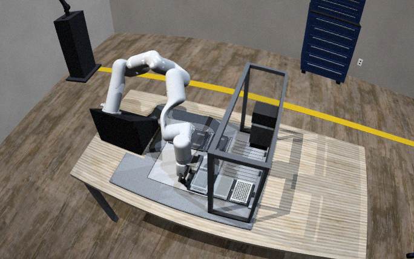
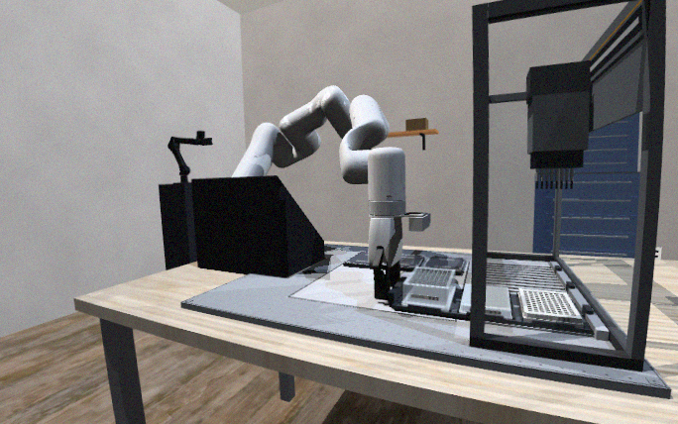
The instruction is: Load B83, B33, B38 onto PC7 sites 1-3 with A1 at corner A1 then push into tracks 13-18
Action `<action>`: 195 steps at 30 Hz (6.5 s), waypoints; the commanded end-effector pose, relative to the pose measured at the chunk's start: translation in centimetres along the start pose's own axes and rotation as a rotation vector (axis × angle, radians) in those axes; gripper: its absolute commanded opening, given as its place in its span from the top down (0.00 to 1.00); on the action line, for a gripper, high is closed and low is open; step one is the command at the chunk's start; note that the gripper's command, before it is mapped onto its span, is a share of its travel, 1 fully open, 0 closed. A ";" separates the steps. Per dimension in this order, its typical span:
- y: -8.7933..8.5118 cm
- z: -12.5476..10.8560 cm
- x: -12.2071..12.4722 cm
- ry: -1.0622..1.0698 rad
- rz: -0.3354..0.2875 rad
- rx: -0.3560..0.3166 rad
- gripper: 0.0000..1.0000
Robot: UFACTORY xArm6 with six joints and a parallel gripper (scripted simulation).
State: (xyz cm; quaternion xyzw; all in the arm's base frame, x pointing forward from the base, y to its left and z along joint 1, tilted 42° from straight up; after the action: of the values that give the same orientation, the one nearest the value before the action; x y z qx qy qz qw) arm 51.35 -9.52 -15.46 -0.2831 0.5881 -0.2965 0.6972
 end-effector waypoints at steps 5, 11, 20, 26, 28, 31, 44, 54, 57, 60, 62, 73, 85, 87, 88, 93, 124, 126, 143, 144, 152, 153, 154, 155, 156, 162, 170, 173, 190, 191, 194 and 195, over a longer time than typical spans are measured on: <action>-0.2 0.4 0.1 -0.001 -0.003 0.004 0.18; -0.2 0.6 0.1 -0.001 -0.003 0.004 0.18; -0.2 0.5 0.1 -0.001 -0.003 0.004 0.18; -0.2 0.5 0.1 -0.001 -0.003 0.004 0.18; -0.2 0.5 0.1 -0.001 -0.003 0.004 0.18; -0.2 0.5 0.1 -0.001 -0.003 0.004 0.18; -0.2 0.5 0.1 -0.001 -0.003 0.004 0.18; -0.2 0.0 0.0 -0.001 -0.003 0.004 0.18; -0.2 -0.2 0.0 -0.001 -0.003 0.004 0.18; -0.2 -0.2 0.0 -0.001 -0.003 0.004 0.18; -0.2 -0.2 0.0 -0.001 -0.003 0.004 0.18; -1.4 -0.2 0.0 -0.001 -0.003 0.004 0.18; -3.0 -0.2 0.0 -0.001 -0.003 0.004 0.18; -3.4 -0.2 0.0 -0.001 -0.003 0.004 0.18; -3.5 -0.2 0.0 -0.001 -0.003 0.004 0.18; -4.4 -0.2 0.0 -0.001 -0.003 0.004 0.18; -8.9 -0.2 0.0 -0.002 -0.003 0.004 0.18; -9.2 -0.2 0.0 -0.002 -0.003 0.004 0.18; -11.7 -0.2 0.0 -0.002 -0.003 0.004 0.18; -11.9 -0.2 0.0 -0.002 -0.003 0.004 0.18; -12.9 -0.2 0.0 -0.002 -0.003 0.004 0.18; -13.1 -0.2 0.0 -0.002 -0.003 0.004 0.18; -13.2 -0.2 0.0 -0.002 -0.003 0.004 0.18; -13.4 -0.2 0.0 -0.002 -0.003 0.004 0.18; -13.6 -0.2 0.0 -0.002 -0.004 0.004 0.18; -14.6 -0.2 0.0 -0.002 -0.004 0.004 0.18; -15.6 -0.2 0.0 -0.002 -0.004 0.004 0.18; -15.9 -0.2 0.0 -0.002 -0.004 0.004 0.18; -15.9 -0.2 0.0 -0.002 -0.004 0.004 0.18; -15.9 -0.2 0.0 -0.002 -0.004 0.004 0.18; -15.9 -0.2 0.0 -0.002 -0.004 0.004 0.18; -15.9 -0.2 0.0 -0.002 -0.004 0.004 0.18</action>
State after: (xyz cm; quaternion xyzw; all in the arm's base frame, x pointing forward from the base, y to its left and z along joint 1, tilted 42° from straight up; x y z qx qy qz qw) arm 49.74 -19.90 -3.79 -0.2831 0.5879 -0.2966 0.6973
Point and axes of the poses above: the point where the finger pads meet when closed, its own y axis out along the fingers, its own x axis across the jaws, z = x × y, the point moved 8 cm from there along -y, back along the fingers, and after that the axes turned 12 degrees about -y, right-handed, at the moved point
